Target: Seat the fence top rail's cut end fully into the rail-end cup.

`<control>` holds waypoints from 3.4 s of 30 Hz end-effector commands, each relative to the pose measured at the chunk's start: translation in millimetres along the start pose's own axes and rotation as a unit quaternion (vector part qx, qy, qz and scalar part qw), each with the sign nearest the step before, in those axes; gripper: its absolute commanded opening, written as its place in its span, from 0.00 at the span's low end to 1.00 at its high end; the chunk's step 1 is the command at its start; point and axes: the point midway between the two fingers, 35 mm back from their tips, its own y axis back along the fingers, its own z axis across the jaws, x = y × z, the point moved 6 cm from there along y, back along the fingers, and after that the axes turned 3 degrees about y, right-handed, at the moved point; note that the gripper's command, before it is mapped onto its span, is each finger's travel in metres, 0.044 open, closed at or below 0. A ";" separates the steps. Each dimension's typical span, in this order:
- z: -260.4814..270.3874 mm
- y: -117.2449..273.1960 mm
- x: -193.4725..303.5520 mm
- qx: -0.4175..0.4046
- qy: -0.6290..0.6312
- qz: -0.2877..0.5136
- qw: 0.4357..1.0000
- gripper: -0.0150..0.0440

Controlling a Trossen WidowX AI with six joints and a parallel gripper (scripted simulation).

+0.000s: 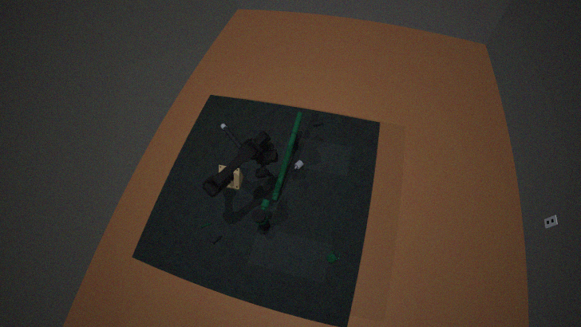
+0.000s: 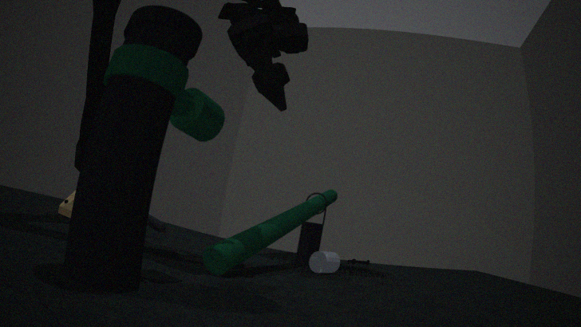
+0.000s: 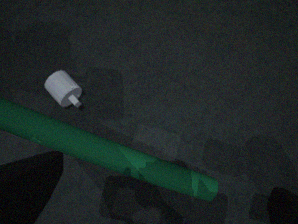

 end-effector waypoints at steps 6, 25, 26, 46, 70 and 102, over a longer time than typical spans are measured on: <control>15.5 -46.2 -5.4 -0.036 0.281 0.098 0.954 1.00; 32.7 -115.1 -0.3 -0.179 0.619 0.181 0.743 1.00; 32.7 -115.1 -0.3 -0.179 0.619 0.181 0.743 1.00; 34.3 -154.3 21.7 -0.178 0.619 0.181 0.743 1.00; 35.9 -184.0 37.0 -0.178 0.619 0.181 0.743 1.00; 36.5 -210.7 53.5 -0.177 0.619 0.182 0.743 0.56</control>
